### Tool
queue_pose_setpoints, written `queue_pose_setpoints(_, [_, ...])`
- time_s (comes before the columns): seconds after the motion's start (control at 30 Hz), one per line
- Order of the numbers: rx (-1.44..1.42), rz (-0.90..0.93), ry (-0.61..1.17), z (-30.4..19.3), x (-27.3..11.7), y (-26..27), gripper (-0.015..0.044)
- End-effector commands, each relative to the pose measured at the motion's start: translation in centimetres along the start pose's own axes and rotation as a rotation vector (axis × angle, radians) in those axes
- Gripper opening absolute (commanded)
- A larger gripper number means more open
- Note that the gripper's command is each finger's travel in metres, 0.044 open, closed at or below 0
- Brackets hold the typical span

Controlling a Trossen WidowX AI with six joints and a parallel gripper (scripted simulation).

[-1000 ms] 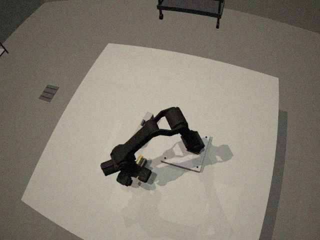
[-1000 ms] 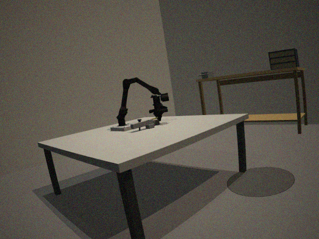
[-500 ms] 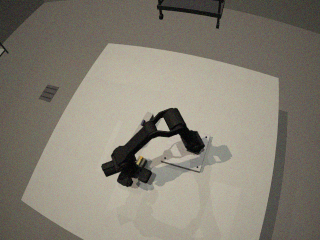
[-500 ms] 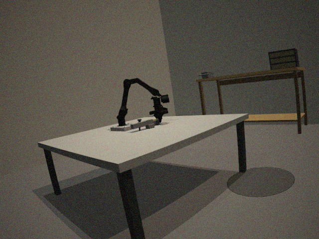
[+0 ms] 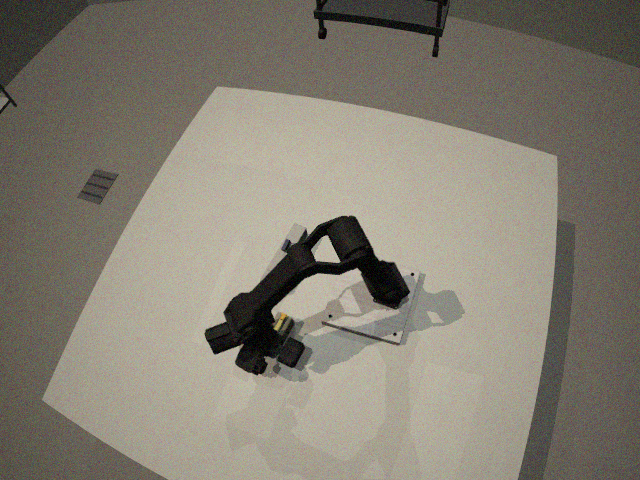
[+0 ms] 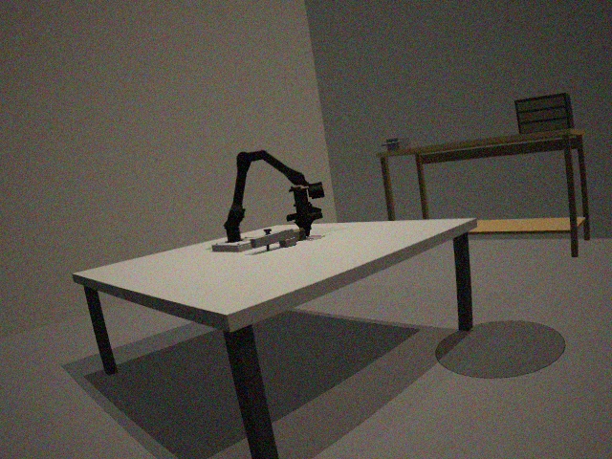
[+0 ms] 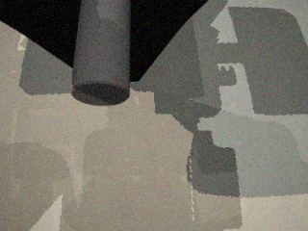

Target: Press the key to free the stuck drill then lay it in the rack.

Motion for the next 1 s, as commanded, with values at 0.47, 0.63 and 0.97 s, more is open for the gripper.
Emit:
queue_pose_setpoints(0.47, [0.000,0.001,-0.001,0.0,0.1,0.0,0.0289])
queue_pose_setpoints(0.63, [0.000,0.001,-0.001,0.0,0.1,0.0,0.0420])
queue_pose_setpoints(0.97, [0.006,0.001,0.014,-0.2,-3.4,0.2,0.0440])
Point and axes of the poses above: the point midway between the two fingers, 35 mm back from their tips, its own x axis out along the fingers, its own y axis across the jaws, z = x × y, the point moved 1 cm from there along -x, back along the fingers, and after that the axes turned 15 degrees about x, right-handed, at the moved point
